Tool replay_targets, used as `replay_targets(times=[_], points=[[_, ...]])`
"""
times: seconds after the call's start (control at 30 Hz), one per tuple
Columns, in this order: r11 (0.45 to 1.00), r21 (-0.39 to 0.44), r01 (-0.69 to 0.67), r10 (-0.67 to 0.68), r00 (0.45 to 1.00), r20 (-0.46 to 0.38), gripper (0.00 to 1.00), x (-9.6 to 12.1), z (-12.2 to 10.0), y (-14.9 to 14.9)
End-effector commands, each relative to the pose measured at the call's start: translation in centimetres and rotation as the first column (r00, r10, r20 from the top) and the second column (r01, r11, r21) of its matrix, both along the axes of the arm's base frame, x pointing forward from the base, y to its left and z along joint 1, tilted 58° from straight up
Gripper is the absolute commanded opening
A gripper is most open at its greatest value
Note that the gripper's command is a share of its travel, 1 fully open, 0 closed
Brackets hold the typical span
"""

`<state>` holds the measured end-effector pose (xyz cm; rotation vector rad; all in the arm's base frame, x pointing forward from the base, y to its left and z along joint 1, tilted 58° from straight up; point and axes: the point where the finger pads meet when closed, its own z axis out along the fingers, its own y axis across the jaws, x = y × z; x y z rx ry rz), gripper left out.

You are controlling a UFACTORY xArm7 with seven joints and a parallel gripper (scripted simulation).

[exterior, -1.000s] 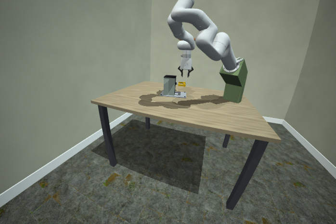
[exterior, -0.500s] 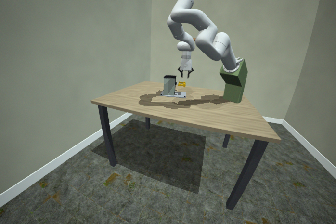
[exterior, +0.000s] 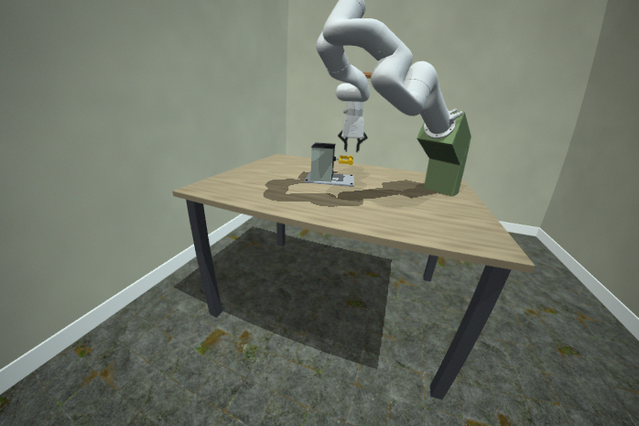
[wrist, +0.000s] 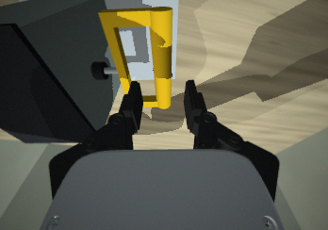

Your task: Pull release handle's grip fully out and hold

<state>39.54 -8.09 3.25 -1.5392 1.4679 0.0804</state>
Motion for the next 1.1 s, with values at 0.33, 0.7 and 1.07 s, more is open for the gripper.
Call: replay_targets(times=[0.33,0.7,1.07], points=[[1.0,-0.002,0.004,-0.004,1.0,0.001,0.51,0.98,-0.91,0.92],[1.0,-0.002,0.004,-0.004,1.0,0.001,0.51,1.21,-1.13,1.19],[1.0,-0.002,0.004,-0.004,1.0,0.001,0.51,1.21,-1.13,1.2]])
